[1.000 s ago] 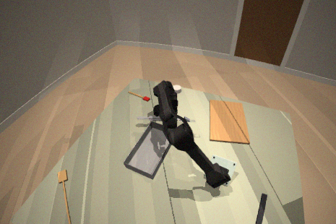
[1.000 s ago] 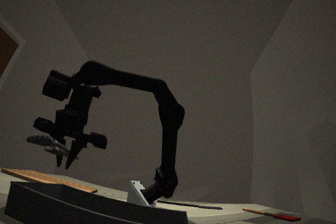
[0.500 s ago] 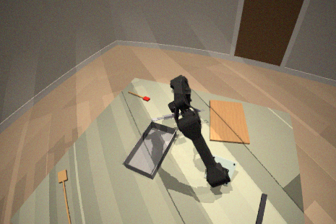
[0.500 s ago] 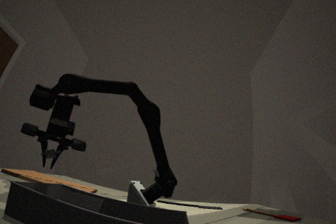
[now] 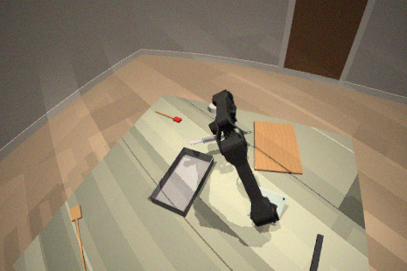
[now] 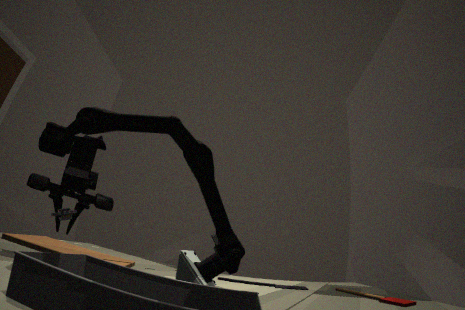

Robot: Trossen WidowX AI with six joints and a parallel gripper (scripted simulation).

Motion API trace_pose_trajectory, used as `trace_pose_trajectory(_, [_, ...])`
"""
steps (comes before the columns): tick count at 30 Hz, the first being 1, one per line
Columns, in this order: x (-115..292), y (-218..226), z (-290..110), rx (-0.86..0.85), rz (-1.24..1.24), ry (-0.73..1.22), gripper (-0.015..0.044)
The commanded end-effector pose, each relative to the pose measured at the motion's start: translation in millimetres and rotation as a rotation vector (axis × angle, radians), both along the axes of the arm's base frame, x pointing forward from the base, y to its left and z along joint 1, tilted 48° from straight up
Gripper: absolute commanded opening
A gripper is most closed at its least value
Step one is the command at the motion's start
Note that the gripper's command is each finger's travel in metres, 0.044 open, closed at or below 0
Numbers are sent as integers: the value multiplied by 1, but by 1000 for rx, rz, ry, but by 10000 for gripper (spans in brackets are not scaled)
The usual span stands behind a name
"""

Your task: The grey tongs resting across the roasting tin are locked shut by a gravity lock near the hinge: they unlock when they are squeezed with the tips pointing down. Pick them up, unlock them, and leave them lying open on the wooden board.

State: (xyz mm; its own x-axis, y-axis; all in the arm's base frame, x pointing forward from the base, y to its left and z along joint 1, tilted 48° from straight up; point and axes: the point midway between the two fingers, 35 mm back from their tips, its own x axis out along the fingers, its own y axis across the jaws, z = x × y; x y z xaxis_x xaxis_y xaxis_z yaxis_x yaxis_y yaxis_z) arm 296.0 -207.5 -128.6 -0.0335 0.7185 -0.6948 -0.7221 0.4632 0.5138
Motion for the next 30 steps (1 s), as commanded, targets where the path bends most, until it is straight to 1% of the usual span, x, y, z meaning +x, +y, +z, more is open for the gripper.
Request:
trace_pose_trajectory(1, [-6,-8,-4,-15,-100,95,-150])
trace_pose_trajectory(30, [-48,-47,-28,-72,-896,853,-150])
